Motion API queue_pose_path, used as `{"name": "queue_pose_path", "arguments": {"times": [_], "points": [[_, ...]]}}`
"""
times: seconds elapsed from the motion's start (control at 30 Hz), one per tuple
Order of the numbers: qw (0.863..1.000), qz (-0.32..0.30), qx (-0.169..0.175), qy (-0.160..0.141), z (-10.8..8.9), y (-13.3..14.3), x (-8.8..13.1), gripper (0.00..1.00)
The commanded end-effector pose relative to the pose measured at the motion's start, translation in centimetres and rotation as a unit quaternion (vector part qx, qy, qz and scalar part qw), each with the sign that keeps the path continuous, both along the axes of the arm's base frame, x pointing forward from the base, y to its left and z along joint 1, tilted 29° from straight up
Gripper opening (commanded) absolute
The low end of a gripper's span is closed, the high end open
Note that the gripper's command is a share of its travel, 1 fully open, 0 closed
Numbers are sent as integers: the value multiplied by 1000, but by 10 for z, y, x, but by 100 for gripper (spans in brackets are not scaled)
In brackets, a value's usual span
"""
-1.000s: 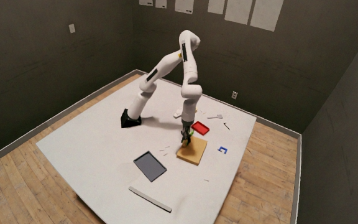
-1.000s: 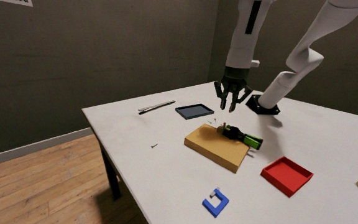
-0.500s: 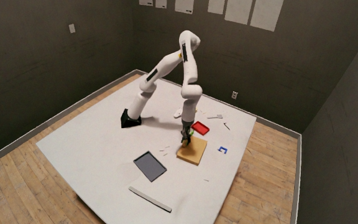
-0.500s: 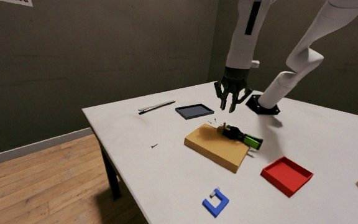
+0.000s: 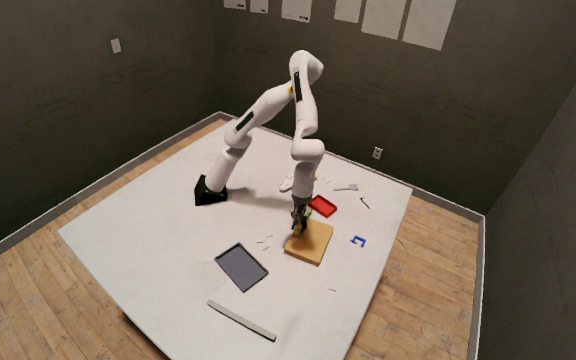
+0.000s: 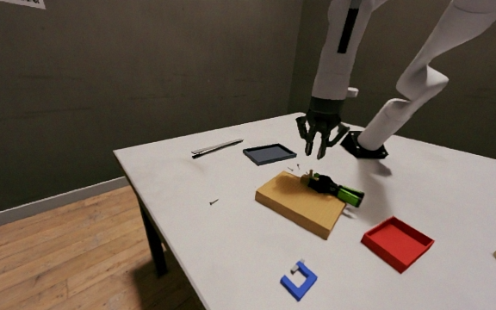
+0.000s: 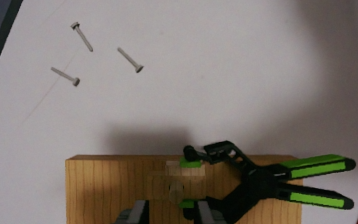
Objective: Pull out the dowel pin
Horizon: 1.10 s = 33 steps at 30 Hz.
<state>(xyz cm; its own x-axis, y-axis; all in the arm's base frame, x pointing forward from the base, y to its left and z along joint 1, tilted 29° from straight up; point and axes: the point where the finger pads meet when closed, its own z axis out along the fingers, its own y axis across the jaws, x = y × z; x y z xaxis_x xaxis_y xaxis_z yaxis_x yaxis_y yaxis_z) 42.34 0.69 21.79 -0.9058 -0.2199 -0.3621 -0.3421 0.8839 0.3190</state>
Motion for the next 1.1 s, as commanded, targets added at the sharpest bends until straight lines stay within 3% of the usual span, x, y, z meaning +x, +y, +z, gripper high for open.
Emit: {"name": "queue_pose_path", "arguments": {"times": [0.0,1.07], "points": [[1000,1,0,1,-6,3,0,34],[1000,1,0,-1,-24,12,7,34]]}}
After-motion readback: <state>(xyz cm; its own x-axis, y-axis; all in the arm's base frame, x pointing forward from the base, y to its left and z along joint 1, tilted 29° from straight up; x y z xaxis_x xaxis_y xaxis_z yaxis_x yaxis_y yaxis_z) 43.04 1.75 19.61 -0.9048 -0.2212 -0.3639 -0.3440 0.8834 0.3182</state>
